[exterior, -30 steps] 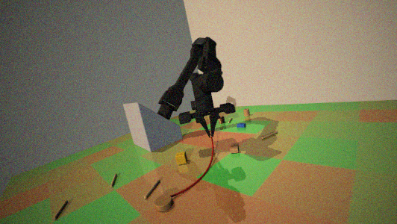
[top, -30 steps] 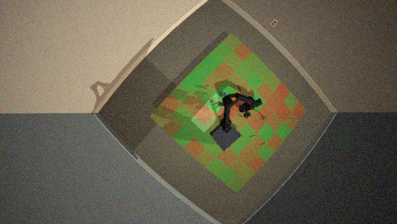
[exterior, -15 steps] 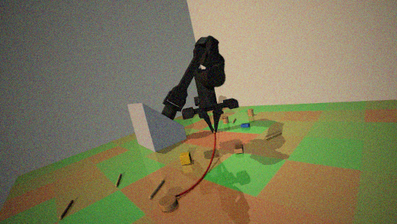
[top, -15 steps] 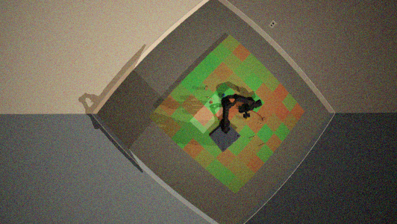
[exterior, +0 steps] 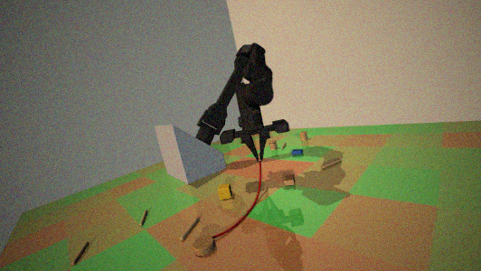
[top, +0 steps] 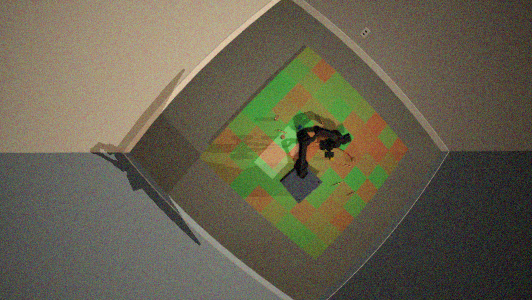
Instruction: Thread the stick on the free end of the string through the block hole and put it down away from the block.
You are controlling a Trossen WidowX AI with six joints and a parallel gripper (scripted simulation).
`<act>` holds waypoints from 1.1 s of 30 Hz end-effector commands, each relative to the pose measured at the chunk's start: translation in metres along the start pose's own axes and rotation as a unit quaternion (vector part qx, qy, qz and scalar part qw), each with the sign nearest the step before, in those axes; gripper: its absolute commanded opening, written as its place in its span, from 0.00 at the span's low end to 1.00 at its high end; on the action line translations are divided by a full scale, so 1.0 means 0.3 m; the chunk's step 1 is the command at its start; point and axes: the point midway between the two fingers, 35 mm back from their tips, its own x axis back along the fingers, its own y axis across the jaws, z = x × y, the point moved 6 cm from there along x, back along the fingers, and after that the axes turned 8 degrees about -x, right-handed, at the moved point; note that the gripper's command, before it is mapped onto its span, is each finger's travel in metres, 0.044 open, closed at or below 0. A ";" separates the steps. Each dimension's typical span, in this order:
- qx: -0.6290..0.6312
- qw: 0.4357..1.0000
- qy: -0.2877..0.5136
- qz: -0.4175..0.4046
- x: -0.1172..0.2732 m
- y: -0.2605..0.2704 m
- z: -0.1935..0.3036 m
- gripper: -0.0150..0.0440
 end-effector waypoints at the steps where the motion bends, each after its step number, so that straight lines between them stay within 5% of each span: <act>1: -0.073 0.997 0.001 0.001 0.004 -0.009 0.014 0.25; 17: -0.348 0.937 0.000 0.002 0.008 -0.028 0.057 0.25; 33: -0.595 0.803 -0.002 0.003 0.009 -0.046 0.101 0.25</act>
